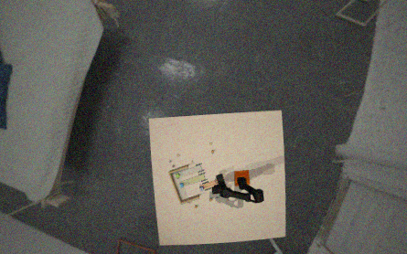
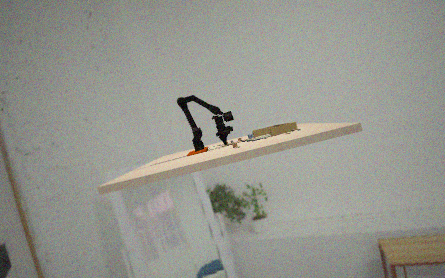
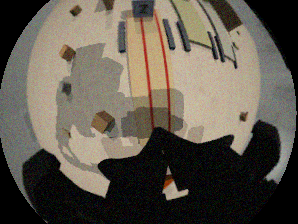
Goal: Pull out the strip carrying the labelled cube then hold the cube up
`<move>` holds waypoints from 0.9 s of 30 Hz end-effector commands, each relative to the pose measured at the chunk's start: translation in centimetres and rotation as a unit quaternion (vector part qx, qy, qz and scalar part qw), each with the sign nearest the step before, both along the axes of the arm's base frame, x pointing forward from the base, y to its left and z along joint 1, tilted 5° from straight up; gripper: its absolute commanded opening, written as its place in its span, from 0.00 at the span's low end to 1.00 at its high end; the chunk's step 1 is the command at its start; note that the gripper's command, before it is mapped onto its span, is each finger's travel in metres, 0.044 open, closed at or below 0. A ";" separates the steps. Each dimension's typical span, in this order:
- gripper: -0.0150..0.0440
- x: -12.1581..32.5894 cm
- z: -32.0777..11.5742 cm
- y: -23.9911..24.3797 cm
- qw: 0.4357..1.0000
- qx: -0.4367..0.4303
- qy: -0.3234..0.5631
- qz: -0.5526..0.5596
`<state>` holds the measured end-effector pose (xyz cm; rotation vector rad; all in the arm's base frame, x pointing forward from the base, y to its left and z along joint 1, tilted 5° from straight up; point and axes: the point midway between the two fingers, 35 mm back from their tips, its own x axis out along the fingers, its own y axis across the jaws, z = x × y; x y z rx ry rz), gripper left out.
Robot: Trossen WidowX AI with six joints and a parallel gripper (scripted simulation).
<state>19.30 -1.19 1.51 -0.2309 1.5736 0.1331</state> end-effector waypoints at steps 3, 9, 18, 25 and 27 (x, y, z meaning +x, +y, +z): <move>0.25 -0.9 -0.4 -0.1 1.000 -0.003 0.016 0.002; 0.25 -0.9 -0.4 -0.1 1.000 -0.003 0.016 0.002; 0.25 -0.9 -0.4 -0.1 1.000 -0.003 0.016 0.002; 0.25 0.2 4.2 0.3 1.000 -0.003 0.015 0.002; 0.25 0.2 4.2 0.3 1.000 -0.003 0.015 0.002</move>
